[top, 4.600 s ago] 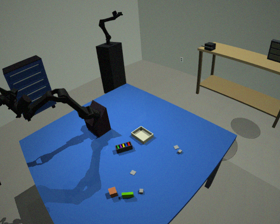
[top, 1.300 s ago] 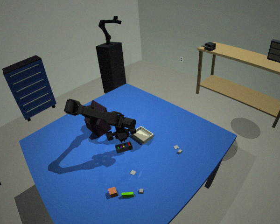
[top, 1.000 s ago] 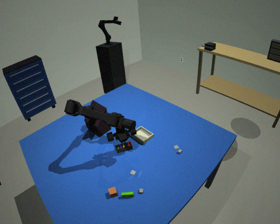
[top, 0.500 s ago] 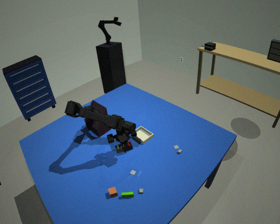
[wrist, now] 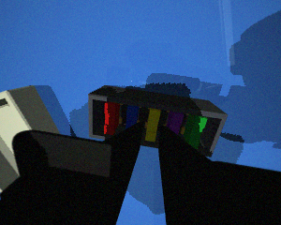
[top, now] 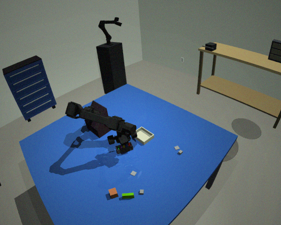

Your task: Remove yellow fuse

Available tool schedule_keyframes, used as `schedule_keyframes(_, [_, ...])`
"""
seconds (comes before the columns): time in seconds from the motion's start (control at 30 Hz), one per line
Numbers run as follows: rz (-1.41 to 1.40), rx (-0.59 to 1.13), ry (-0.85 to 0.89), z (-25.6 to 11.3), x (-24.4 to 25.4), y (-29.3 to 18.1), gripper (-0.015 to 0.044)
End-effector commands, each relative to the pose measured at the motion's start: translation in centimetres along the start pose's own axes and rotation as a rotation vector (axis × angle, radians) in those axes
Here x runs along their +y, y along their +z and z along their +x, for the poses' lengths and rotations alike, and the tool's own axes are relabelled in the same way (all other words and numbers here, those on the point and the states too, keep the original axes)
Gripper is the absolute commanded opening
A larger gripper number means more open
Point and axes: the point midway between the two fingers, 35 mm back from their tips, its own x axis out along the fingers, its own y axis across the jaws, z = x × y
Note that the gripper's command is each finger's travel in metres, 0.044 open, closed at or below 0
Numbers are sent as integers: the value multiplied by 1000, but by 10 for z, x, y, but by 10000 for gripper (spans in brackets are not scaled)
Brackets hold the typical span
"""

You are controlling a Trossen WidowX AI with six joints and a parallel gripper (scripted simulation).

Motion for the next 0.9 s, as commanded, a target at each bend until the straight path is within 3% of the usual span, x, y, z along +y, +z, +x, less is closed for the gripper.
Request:
schedule_keyframes(0.0, [-7,-2,-4,1,-1,0,69])
schedule_keyframes(0.63, [-7,-2,-4,11,-1,0,69])
schedule_keyframes(0.87, [1,-1,0,10,0,0,22])
